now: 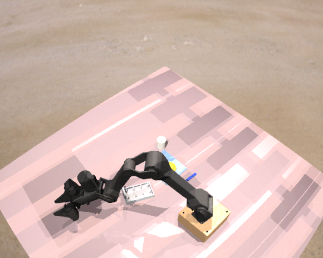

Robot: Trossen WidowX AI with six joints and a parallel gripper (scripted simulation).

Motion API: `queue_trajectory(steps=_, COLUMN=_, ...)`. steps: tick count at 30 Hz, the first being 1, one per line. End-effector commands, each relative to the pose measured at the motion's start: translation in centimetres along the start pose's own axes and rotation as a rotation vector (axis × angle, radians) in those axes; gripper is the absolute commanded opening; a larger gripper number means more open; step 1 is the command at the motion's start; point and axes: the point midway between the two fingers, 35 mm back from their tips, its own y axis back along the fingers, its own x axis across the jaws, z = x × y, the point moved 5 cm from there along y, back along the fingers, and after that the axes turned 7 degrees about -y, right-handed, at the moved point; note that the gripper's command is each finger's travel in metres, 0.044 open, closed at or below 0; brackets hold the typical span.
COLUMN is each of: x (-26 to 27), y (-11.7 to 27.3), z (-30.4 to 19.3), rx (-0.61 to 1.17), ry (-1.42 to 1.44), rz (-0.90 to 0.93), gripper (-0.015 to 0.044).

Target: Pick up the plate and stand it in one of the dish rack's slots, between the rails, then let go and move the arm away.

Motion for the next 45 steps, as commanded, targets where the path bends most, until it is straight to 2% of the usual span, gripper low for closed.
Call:
queue_trajectory(steps=1, x=-0.1, y=0.1, z=0.1, rx=0.001, ry=0.0, rz=-0.006, gripper=0.04)
queue_trajectory(steps=11, x=-7.4, y=5.6, z=4.7, rx=0.079, ry=-0.024, rz=-0.317, gripper=0.04)
queue_trajectory(steps=24, x=-14.0, y=17.8, z=8.7, rx=0.24, ry=-0.121, rz=-0.719, gripper=0.04)
queue_trajectory(steps=35, x=-15.0, y=28.3, z=9.6, rx=0.403, ry=-0.233, rz=-0.96, gripper=0.04)
queue_trajectory(steps=45, x=-11.7, y=39.9, z=9.1, rx=0.656, ry=-0.389, rz=-1.114, gripper=0.04)
